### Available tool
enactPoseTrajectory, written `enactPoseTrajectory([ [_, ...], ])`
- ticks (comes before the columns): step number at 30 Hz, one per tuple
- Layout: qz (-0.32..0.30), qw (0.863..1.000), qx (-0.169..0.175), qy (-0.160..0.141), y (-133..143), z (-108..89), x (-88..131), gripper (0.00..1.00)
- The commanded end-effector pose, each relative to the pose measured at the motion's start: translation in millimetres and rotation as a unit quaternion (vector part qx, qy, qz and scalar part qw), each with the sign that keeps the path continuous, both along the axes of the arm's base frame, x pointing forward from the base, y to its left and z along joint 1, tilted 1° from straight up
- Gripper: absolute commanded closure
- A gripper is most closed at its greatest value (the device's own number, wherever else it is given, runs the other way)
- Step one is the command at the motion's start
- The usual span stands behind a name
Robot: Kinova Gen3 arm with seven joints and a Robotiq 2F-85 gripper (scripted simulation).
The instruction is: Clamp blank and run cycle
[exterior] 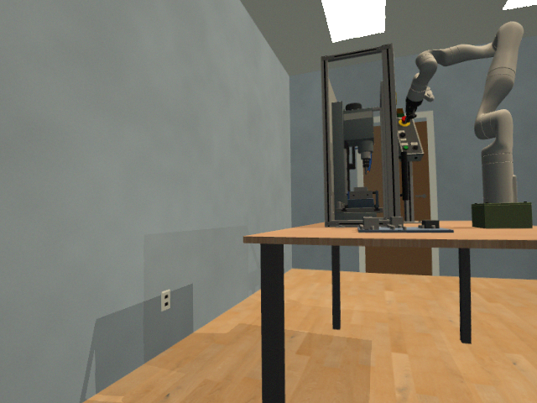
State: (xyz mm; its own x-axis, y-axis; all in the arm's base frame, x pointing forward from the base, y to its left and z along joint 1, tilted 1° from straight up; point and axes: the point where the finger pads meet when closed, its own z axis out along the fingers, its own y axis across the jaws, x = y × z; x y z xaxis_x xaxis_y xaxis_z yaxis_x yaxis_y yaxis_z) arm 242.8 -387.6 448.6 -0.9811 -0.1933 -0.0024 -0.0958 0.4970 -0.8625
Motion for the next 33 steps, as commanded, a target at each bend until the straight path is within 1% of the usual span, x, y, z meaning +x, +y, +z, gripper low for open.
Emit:
enactPoseTrajectory([
  [1,-0.002,1.000,0.002,0.000,-0.6,1.2,-1.6,0.90],
  [20,-0.002,1.000,0.002,0.000,-0.6,1.2,-1.6,0.90],
  [22,0.000,0.999,0.045,0.009,14.8,-9.3,-9.0,0.90],
  [25,0.000,0.993,0.112,0.022,37.1,-24.0,-22.7,0.90],
  [33,0.000,0.993,0.112,0.022,37.1,-24.0,-22.7,0.90],
])
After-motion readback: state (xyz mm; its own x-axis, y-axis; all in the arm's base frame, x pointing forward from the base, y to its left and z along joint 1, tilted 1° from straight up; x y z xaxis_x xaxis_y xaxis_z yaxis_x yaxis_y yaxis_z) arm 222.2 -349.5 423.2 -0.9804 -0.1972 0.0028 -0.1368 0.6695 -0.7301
